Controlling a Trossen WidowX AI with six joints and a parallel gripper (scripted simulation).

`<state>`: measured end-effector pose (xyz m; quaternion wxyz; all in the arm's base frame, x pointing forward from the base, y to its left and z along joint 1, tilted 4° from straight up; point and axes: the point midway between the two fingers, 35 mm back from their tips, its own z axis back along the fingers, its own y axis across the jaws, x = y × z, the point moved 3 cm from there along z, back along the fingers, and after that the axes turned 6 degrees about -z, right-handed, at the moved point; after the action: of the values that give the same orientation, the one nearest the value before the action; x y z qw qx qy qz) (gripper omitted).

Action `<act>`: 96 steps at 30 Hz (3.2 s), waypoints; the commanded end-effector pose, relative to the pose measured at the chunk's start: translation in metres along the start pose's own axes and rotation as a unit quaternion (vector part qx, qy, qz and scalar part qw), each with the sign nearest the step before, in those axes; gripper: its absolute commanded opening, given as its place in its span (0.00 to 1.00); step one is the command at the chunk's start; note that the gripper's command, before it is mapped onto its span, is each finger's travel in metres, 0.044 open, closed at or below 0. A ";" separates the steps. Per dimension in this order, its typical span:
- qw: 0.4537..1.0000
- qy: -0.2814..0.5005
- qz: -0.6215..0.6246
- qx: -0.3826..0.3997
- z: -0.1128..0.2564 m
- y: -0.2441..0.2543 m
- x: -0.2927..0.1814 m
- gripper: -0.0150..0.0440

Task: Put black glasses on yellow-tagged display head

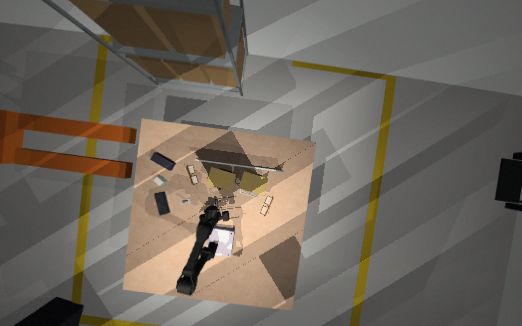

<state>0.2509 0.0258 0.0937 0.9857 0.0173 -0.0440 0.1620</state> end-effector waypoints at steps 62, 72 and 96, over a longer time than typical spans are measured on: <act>1.000 0.002 0.000 0.001 -0.043 0.001 -0.006 0.44; 1.000 0.004 -0.001 0.001 -0.039 -0.004 -0.006 0.44; 1.000 0.006 -0.002 0.003 0.014 0.002 -0.007 0.44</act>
<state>0.2439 0.0236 0.0987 0.9859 0.0184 -0.0365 0.1623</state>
